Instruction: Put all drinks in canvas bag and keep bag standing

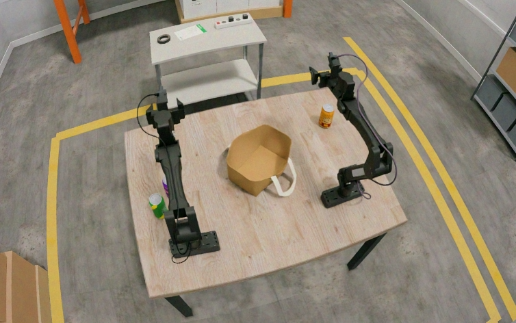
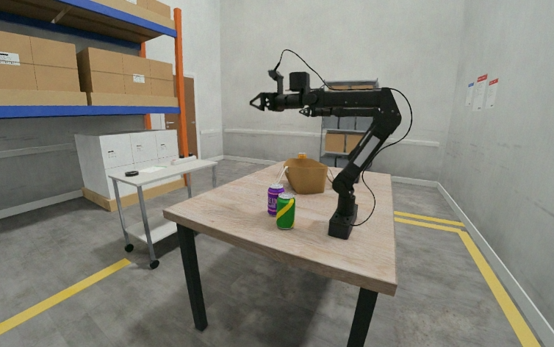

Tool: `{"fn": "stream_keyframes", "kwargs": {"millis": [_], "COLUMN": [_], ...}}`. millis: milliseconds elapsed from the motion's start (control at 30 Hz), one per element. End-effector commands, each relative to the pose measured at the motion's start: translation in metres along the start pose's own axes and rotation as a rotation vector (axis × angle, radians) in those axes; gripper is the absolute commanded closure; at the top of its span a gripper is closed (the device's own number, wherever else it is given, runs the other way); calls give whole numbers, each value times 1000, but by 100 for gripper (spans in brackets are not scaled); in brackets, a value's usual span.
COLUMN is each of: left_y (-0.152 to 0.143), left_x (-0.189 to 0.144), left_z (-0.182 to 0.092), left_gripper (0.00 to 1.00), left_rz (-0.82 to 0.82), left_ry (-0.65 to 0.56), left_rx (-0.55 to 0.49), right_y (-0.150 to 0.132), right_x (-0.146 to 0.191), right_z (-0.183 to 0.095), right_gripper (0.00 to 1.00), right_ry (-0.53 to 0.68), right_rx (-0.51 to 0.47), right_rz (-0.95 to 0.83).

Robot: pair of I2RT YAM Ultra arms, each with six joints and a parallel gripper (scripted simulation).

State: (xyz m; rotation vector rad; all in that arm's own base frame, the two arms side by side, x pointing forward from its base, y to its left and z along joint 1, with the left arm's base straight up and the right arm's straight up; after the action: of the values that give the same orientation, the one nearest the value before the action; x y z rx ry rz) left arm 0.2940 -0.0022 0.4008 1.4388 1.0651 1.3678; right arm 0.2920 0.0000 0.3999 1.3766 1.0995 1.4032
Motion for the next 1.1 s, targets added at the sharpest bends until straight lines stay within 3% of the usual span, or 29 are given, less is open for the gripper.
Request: {"fn": "stream_keyframes", "kwargs": {"millis": [0,67,200,467,700,733,800,933,1000,1067], "left_y": [26,41,41,38,36,23,31,8,24,27], "left_x": [8,10,16,16,13,9,11,4,8,9], "left_z": [1,-14,-15,-16,-16,-11,-15,-10,-12,-14], "left_gripper": [0,0,0,0,0,0,0,0,0,0], "left_rz": [-12,11,10,-11,-13,-14,-14,-15,-14,-13], "left_ry": [62,53,78,81,67,51,59,37,50,54], "left_rx": [-79,-137,-135,-128,-117,-75,-97,-37,-82,-98], "right_y": [1,12,26,31,27,23,25,21,25,5], "right_x": [2,7,5,6,7,6,7,4,7,-7], "right_z": [4,1,-11,-11,-7,-4,-4,1,-5,6], "right_gripper": [0,0,0,0,0,0,0,0,0,0], "right_ry": [-70,-22,-32,-13,-8,-12,-9,-16,-6,-77], "right_rx": [58,7,-44,-71,-59,-50,-53,-38,-52,47], "right_rz": [22,17,20,24,24,23,24,23,23,63]}}
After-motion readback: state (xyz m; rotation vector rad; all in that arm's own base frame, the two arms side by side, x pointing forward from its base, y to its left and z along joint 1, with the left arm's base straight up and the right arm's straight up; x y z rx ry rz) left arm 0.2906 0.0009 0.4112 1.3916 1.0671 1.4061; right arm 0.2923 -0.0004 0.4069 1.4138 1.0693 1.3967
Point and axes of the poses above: on each arm, the point where the finger pads meet when closed, its own z axis out along the fingers, its own x axis across the jaws, y = z × x, the point moved 9 cm from there along -z, back along the fingers, and after that the axes turned 15 degrees about z, right-handed, at the moved point
